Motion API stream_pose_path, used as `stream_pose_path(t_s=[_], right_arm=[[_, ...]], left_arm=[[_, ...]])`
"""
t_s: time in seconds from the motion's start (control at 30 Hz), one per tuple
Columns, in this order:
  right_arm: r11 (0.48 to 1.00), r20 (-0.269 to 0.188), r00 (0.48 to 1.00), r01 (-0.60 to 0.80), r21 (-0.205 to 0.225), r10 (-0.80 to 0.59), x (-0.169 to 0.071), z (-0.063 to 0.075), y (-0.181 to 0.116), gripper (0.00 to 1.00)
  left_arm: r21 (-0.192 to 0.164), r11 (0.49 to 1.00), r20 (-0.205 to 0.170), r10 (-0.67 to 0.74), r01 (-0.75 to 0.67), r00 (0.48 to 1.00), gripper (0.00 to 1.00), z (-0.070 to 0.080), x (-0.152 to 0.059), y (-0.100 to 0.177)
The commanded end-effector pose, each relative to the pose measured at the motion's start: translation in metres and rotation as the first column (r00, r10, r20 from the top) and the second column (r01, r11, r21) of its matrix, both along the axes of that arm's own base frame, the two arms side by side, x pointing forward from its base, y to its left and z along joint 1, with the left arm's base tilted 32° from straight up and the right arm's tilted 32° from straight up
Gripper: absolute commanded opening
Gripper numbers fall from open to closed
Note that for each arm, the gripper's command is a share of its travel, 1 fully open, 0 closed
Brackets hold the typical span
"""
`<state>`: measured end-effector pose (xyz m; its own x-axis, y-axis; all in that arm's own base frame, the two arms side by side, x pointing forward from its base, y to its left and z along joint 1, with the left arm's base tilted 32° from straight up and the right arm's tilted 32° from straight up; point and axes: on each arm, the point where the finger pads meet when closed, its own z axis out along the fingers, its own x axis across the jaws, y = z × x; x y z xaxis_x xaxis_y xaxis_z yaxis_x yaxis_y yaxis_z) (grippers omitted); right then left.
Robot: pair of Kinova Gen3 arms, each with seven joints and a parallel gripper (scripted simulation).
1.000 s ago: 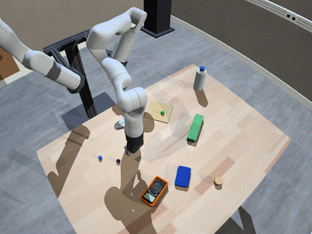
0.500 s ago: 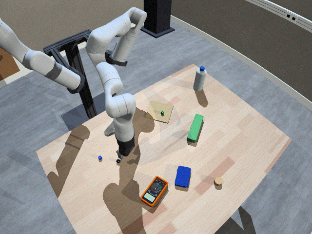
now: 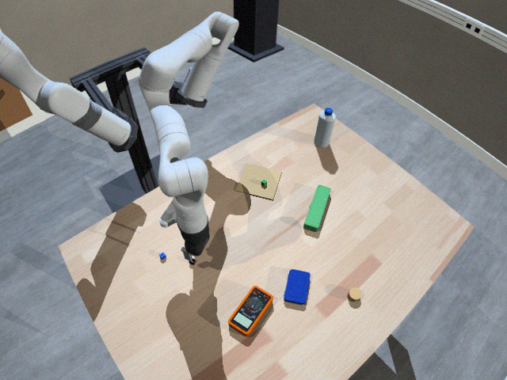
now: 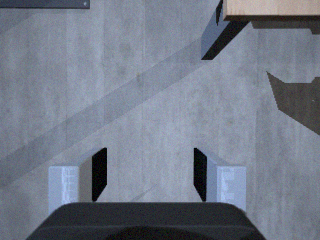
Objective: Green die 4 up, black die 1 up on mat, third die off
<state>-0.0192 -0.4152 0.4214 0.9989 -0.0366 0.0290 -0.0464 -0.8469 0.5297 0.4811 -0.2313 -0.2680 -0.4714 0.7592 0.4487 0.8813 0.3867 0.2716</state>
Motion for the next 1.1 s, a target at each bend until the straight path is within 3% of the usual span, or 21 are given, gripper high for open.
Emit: stream_pose_path(t_s=[0.0, 0.8, 0.83, 1.07], right_arm=[[1.0, 0.0, 1.0, 0.0, -0.002, 0.0, -0.0001, 0.0007, 0.0, 1.0], [1.0, 0.0, 1.0, 0.0, -0.002, 0.0, -0.0001, 0.0007, 0.0, 1.0], [1.0, 0.0, 1.0, 0.0, -0.002, 0.0, -0.0001, 0.0007, 0.0, 1.0], [1.0, 0.0, 1.0, 0.0, -0.002, 0.0, -0.0001, 0.0007, 0.0, 1.0]], left_arm=[[0.0, 1.0, 0.004, 0.005, -0.005, 1.0, 1.0, 0.0003, 0.0001, -0.002], [0.007, 0.999, 0.02, 0.04, -0.04, 0.999, 1.0, -0.005, -0.0046, -0.0064], [0.007, 0.999, 0.02, 0.04, -0.04, 0.999, 0.64, -0.005, -0.0046, -0.0064], [0.007, 0.999, 0.02, 0.04, -0.04, 0.999, 0.64, -0.005, -0.0046, -0.0064]])
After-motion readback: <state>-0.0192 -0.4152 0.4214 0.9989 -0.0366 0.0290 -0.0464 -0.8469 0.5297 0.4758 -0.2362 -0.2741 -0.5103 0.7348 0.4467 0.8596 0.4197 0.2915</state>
